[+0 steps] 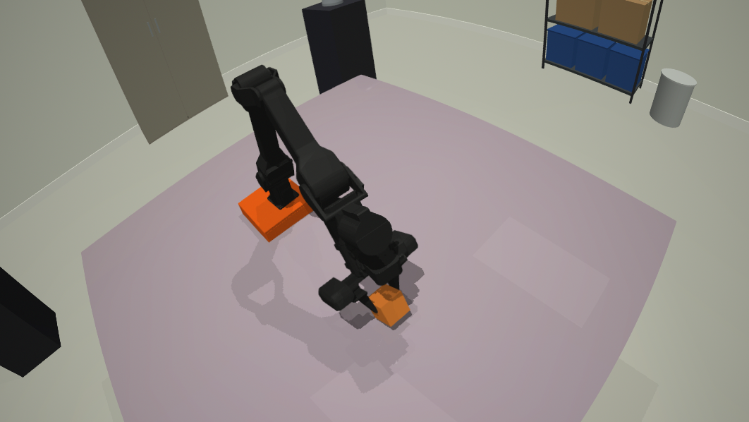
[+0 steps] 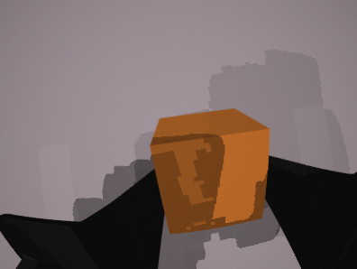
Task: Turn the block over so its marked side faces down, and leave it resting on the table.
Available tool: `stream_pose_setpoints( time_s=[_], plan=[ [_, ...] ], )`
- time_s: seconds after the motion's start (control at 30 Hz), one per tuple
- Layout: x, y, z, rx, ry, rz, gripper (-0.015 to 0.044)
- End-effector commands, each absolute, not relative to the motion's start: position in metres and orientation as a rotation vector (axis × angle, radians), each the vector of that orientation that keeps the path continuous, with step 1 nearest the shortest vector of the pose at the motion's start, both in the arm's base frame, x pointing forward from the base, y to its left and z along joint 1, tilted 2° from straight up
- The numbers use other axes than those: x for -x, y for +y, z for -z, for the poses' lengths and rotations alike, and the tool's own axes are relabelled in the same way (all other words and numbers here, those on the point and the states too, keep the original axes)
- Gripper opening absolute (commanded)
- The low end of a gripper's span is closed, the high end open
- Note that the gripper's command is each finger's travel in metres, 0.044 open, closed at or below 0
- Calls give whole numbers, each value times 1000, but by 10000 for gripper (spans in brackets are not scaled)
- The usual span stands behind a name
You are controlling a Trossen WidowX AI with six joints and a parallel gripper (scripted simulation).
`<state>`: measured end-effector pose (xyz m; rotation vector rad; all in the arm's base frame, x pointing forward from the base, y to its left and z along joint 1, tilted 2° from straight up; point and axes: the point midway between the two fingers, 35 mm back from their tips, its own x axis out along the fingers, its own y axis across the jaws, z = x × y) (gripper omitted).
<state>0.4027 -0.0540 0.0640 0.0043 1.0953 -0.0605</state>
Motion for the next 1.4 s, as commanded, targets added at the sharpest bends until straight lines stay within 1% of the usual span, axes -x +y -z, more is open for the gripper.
stream_pose_setpoints(
  time_s=[0.0,0.3,0.83,1.37],
  plan=[
    [-401,-53,-67,4,1032,54,0],
    [-400,-53,-66,6,986,54,0],
    [-413,-56,-40,7,736,53,0],
    [-400,-54,-36,19,489,49,0]
  ],
)
